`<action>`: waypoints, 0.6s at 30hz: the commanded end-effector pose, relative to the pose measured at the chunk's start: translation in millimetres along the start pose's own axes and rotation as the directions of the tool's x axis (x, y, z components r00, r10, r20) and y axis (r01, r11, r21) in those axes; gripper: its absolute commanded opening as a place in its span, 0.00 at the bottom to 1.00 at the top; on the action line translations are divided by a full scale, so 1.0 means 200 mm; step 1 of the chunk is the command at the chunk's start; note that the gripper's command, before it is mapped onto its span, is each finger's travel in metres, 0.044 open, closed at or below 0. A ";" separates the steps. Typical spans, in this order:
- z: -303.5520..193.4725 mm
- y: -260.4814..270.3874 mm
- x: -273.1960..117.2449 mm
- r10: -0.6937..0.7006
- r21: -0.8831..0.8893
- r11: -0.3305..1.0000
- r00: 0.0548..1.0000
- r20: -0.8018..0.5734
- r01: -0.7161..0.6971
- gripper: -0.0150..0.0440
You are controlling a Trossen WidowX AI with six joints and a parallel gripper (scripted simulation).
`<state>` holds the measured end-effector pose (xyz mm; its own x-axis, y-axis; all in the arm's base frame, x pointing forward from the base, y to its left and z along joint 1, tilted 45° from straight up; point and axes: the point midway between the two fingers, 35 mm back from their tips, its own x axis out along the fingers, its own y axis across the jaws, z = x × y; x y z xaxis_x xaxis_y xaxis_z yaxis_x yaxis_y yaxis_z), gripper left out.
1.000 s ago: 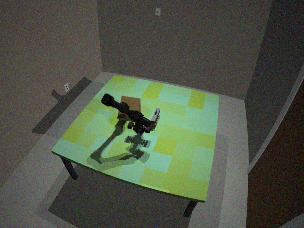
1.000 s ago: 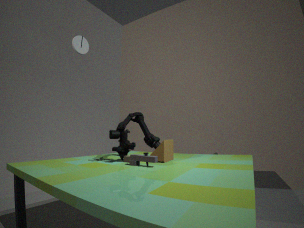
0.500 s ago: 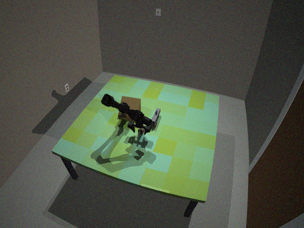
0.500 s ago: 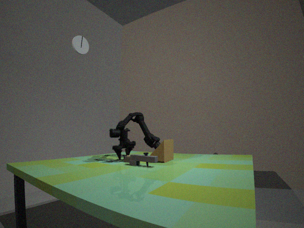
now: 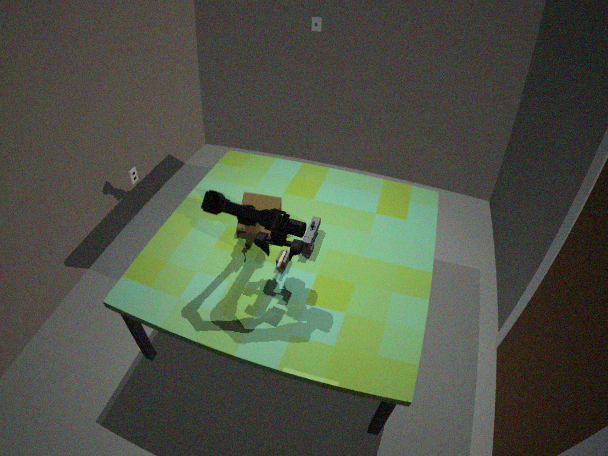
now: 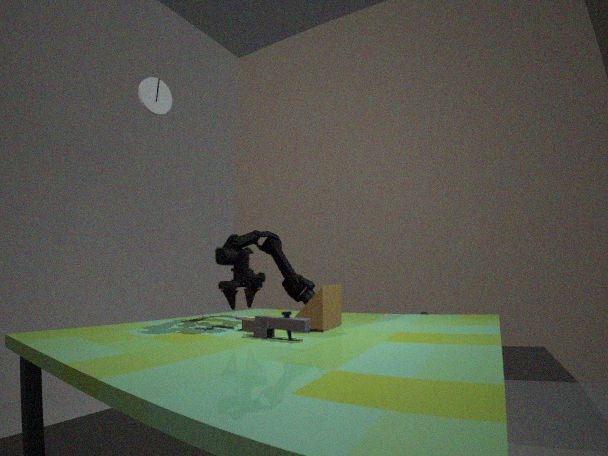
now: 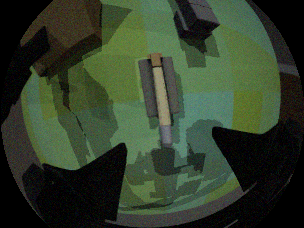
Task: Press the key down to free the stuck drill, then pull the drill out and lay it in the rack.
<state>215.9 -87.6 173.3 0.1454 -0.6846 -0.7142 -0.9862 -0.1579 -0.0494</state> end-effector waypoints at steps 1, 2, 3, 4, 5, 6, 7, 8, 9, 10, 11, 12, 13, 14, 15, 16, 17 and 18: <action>0.00 0.00 -0.06 0.003 0.002 1.000 1.000 -0.003 -0.003 1.00; 0.00 0.00 -0.01 0.002 0.018 1.000 1.000 0.006 -0.003 1.00; -0.01 0.02 0.00 0.012 0.071 0.997 1.000 0.023 -0.014 1.00; -0.02 0.04 0.02 0.026 0.159 0.987 0.998 0.052 -0.034 1.00; -0.03 0.07 0.04 0.040 0.264 0.963 0.995 0.087 -0.062 1.00; -0.05 0.10 0.06 0.050 0.365 0.926 0.991 0.121 -0.092 1.00; -0.06 0.13 0.08 0.057 0.462 0.879 0.986 0.154 -0.123 1.00; -0.07 0.16 0.09 0.061 0.552 0.819 0.981 0.186 -0.156 1.00; -0.08 0.19 0.11 0.062 0.634 0.750 0.974 0.217 -0.189 1.00; -0.09 0.22 0.12 0.059 0.708 0.671 0.967 0.246 -0.221 1.00; -0.10 0.24 0.13 0.054 0.772 0.583 0.960 0.273 -0.252 1.00; -0.12 0.27 0.14 0.047 0.826 0.490 0.955 0.293 -0.278 1.00; -0.13 0.30 0.14 0.039 0.870 0.390 0.950 0.311 -0.301 1.00; -0.15 0.33 0.15 0.029 0.903 0.286 0.945 0.326 -0.321 1.00; -0.16 0.35 0.15 0.017 0.924 0.179 0.940 0.340 -0.337 1.00; -0.18 0.38 0.16 0.004 0.934 0.071 0.936 0.351 -0.351 1.00; -0.19 0.41 0.16 -0.010 0.932 -0.039 0.933 0.360 -0.360 1.00; -0.20 0.43 0.16 -0.026 0.919 -0.146 0.930 0.367 -0.367 1.00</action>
<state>152.8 -142.9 170.9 0.0890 -0.4071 -0.9090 -0.3064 0.8572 -0.4139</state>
